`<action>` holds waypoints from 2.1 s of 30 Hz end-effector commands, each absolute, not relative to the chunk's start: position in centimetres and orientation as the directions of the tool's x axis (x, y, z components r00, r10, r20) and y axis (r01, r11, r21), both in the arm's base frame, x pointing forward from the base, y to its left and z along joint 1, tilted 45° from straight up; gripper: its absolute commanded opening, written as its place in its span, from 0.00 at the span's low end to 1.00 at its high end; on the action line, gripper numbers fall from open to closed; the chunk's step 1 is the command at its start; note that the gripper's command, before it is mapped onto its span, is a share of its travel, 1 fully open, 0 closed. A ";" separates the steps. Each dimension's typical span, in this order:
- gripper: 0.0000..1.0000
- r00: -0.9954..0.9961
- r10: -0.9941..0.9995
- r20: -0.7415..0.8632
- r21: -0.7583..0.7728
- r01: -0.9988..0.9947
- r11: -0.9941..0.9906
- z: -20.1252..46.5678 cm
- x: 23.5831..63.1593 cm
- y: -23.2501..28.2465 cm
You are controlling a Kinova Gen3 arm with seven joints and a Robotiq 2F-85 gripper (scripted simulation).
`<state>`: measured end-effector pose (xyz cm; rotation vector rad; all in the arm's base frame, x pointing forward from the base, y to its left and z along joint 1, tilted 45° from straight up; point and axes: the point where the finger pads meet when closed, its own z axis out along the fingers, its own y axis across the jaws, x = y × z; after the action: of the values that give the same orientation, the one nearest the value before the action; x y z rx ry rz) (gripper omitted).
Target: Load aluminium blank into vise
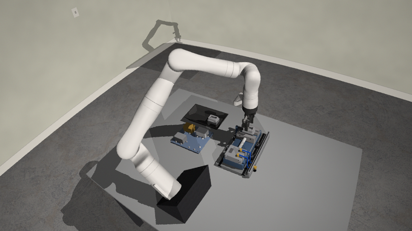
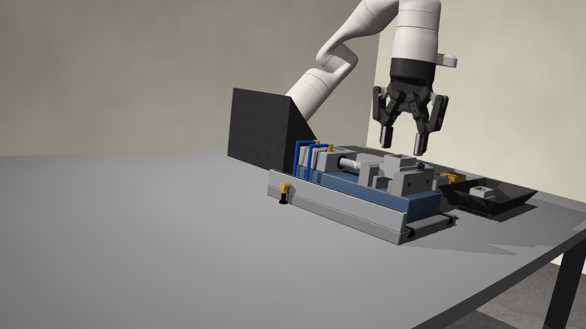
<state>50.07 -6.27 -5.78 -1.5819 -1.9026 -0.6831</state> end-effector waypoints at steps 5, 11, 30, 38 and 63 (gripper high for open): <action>0.67 -0.141 0.697 0.704 0.029 0.985 0.170 -5.7 50.1 -6.4; 0.67 -0.141 0.697 0.704 0.029 0.985 0.170 -5.7 50.1 -6.4; 0.67 -0.141 0.697 0.704 0.029 0.985 0.170 -5.7 50.1 -6.4; 0.67 -0.141 0.697 0.704 0.029 0.985 0.170 -5.8 50.1 -6.3; 0.67 -0.141 0.697 0.704 0.029 0.985 0.170 -6.5 50.0 -5.6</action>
<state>50.01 -5.62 -6.46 -1.5830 -1.9034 -0.6840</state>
